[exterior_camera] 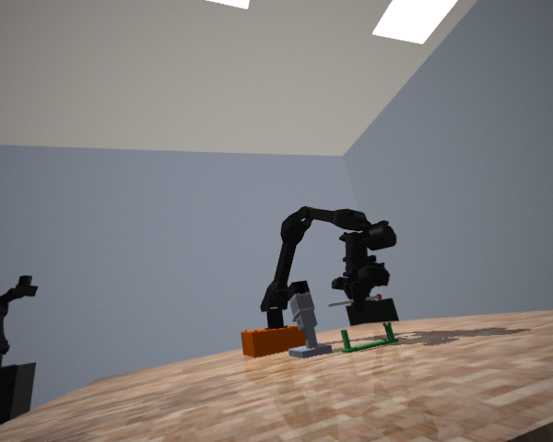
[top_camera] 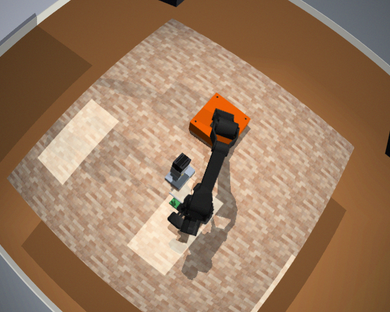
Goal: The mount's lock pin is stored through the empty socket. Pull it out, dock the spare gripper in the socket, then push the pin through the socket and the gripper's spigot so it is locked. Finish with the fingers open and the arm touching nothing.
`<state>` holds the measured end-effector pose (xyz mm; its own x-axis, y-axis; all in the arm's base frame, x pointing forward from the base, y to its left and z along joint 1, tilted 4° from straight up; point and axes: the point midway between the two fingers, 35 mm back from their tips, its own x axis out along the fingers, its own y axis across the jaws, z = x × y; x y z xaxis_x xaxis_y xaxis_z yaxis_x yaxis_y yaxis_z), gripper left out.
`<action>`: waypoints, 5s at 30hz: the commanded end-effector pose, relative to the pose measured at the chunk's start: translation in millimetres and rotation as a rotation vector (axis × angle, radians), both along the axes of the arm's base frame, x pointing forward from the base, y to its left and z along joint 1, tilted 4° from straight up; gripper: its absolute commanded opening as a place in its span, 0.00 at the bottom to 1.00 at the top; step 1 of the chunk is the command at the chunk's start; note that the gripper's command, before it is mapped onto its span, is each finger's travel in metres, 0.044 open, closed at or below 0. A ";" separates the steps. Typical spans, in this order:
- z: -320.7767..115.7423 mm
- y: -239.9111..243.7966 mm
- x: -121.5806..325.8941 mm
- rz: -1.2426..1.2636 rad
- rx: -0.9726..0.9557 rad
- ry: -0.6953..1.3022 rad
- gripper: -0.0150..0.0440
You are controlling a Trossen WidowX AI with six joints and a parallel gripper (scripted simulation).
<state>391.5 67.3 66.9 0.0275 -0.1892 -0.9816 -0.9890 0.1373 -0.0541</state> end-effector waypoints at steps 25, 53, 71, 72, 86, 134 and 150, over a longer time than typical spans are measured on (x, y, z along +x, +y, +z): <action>16.0 16.1 -82.0 0.010 0.003 0.004 0.25; -35.4 14.3 -89.0 0.012 0.008 0.009 0.25; -35.5 3.9 -89.7 0.011 0.007 0.004 0.25; -35.5 3.0 -89.7 0.011 0.007 0.004 0.25; -35.8 -5.2 -89.7 0.011 0.007 0.004 0.25; -38.3 -33.6 -92.5 0.011 0.008 0.007 0.25; -39.1 -43.2 -93.9 0.012 0.009 0.008 0.25</action>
